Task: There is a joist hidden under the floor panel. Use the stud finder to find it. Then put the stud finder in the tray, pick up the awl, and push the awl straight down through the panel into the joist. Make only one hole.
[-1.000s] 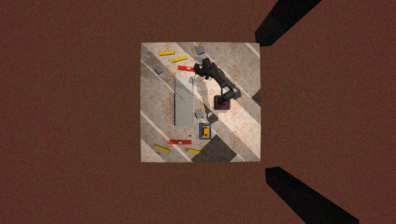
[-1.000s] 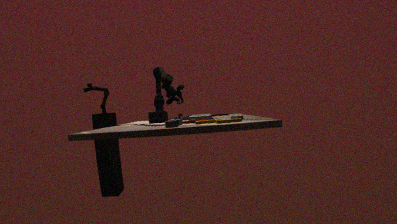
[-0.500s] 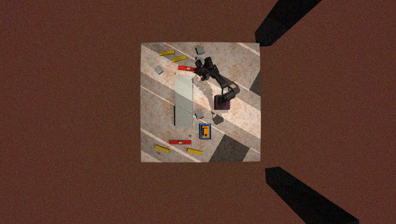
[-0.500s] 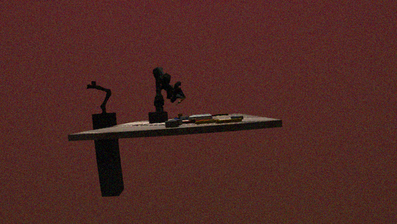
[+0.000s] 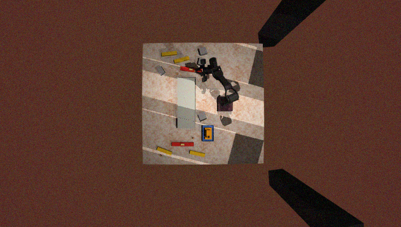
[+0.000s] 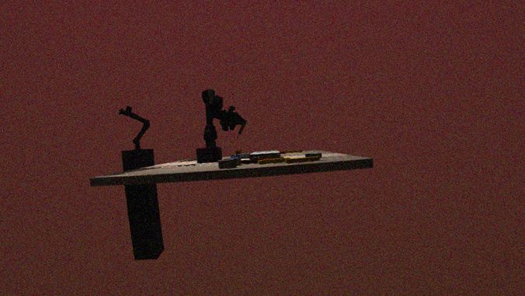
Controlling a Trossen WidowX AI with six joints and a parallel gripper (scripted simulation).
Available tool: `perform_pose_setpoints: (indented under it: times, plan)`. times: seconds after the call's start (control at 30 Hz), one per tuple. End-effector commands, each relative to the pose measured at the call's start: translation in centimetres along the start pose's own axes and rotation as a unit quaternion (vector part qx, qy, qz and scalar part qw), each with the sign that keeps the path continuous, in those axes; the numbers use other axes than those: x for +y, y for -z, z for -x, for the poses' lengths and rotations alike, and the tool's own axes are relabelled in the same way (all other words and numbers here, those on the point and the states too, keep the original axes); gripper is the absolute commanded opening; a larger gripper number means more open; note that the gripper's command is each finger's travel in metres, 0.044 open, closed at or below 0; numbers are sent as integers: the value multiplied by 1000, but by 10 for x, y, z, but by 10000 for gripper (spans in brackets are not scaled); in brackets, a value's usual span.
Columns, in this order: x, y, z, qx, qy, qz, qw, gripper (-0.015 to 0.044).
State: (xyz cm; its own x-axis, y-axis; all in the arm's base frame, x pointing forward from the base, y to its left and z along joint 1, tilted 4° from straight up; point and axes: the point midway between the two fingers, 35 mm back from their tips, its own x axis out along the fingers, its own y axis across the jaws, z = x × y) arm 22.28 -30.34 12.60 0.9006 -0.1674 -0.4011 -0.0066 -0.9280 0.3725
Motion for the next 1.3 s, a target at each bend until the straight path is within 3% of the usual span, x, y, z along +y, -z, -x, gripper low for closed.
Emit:
perform_pose_setpoints:
  times: [0.0, 0.43, 0.83, 1.27]
  plan:
    - [2, 9, 4, 30, -2, -53, 998, 0]
    - [3, 31, 17, 109, 21, -209, 972, 0]
    - [-15, 37, -14, 77, 12, 30, 997, 0]
    - [-37, 50, -42, 64, 7, 284, 957, 0]
